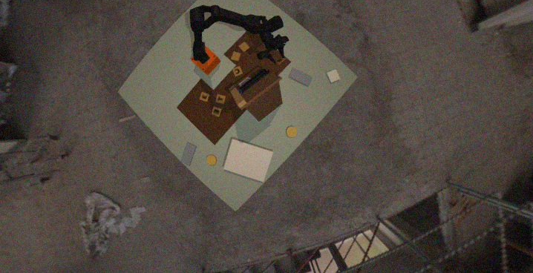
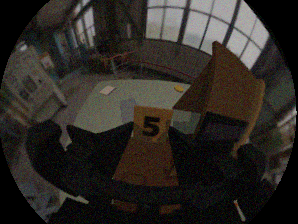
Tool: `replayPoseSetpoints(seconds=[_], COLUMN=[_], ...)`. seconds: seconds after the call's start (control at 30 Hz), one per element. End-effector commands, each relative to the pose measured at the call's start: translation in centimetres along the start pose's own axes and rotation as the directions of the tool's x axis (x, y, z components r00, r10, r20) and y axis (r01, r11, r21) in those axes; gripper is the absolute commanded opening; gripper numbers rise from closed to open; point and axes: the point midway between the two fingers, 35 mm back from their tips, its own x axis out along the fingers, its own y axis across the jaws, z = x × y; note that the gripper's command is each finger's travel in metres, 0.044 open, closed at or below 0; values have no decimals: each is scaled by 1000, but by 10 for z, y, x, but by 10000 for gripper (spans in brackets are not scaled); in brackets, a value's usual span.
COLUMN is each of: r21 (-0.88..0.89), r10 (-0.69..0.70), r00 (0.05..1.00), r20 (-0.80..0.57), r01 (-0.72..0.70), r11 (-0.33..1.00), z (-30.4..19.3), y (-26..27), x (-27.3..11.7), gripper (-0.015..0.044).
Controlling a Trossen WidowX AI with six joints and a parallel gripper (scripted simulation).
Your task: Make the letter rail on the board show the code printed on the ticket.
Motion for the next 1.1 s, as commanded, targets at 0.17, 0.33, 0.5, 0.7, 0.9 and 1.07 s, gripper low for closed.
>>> replayPoseSetpoints(seconds=[0.17, 0.33, 0.5, 0.7, 0.9, 1.07], r21=[19, 19, 19, 19, 18, 18], r10=[0, 0, 0, 0, 0, -1], r00=[1000, 1000, 1000, 1000, 1000, 1000], r20=[7, 7, 7, 7, 7, 7], r01=[0, 0, 0, 0, 0, 0], r11=[1000, 1000, 1000, 1000, 1000, 1000], z=[3, 2, 2, 1, 0, 0], y=[1, 1, -2, -4, -7, -9], x=[0, 0, 0, 0, 0, 0], gripper=[0, 0, 0, 0, 0, 0])
